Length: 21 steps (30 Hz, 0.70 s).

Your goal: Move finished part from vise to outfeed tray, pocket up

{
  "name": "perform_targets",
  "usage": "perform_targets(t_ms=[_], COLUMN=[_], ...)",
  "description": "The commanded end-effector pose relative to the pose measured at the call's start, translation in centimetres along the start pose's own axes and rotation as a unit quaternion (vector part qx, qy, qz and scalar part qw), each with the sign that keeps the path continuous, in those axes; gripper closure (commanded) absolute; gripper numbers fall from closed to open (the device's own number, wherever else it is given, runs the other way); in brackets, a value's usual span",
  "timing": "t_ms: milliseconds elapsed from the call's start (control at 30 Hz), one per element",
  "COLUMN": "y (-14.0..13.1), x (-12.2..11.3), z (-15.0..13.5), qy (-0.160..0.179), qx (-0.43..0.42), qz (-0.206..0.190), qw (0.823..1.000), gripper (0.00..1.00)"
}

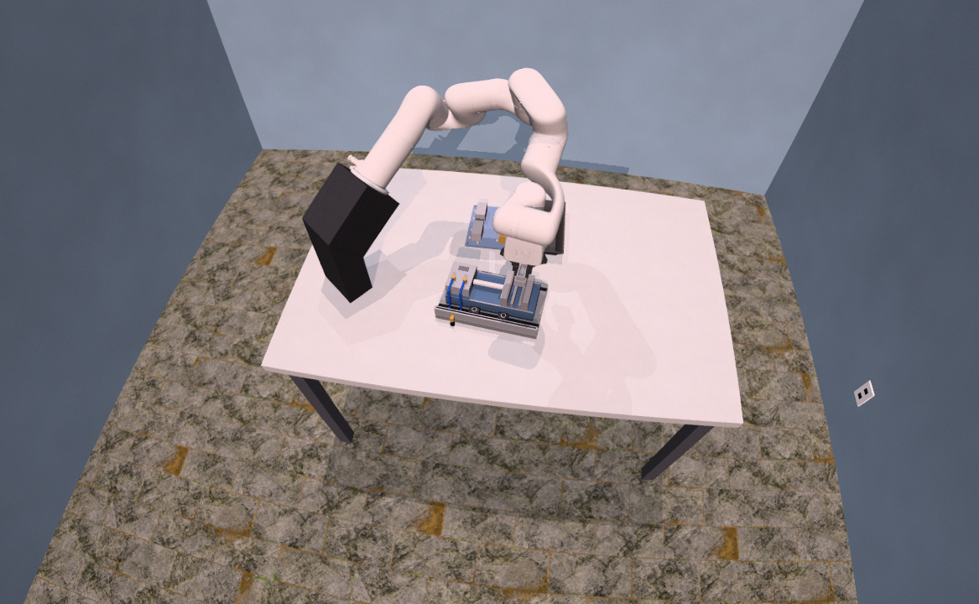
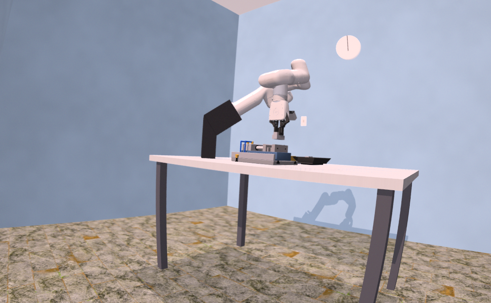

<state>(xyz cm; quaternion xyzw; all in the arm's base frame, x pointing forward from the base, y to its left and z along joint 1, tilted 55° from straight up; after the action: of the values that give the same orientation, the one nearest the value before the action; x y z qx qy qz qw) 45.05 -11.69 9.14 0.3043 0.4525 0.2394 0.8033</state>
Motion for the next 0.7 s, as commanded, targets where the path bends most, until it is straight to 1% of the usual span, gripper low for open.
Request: perform_targets(t_ms=[0,367,433,467,500,667], y=[3.3,10.6,10.6,12.2,13.2,16.3], x=[0.2,0.8,0.8,0.9,0.9,1.0], z=[1.4,3.1,3.1,3.3,3.4,3.6], qy=[0.004,0.010,0.010,0.010,0.011,0.011], qx=[-0.004,-0.014,-0.014,-0.017,-0.018,-0.023], qz=[-0.005,-0.010,-0.010,-0.011,-0.012,-0.012], qw=[1.000,1.000,1.000,1.000,1.000,1.000], gripper=[1.00,1.00,1.00,1.00,1.00,1.00])
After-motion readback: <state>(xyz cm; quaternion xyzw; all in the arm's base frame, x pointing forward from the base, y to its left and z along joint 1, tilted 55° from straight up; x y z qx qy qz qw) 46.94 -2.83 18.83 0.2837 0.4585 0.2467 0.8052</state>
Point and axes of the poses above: the point where the finger pads meet when closed, its own x axis out along the fingers, its own z axis across the jaws, y = z × x, the point moved 6 cm from there along -x, back along the fingers, and after that the axes turned 2 degrees about x, right-handed, at the moved point
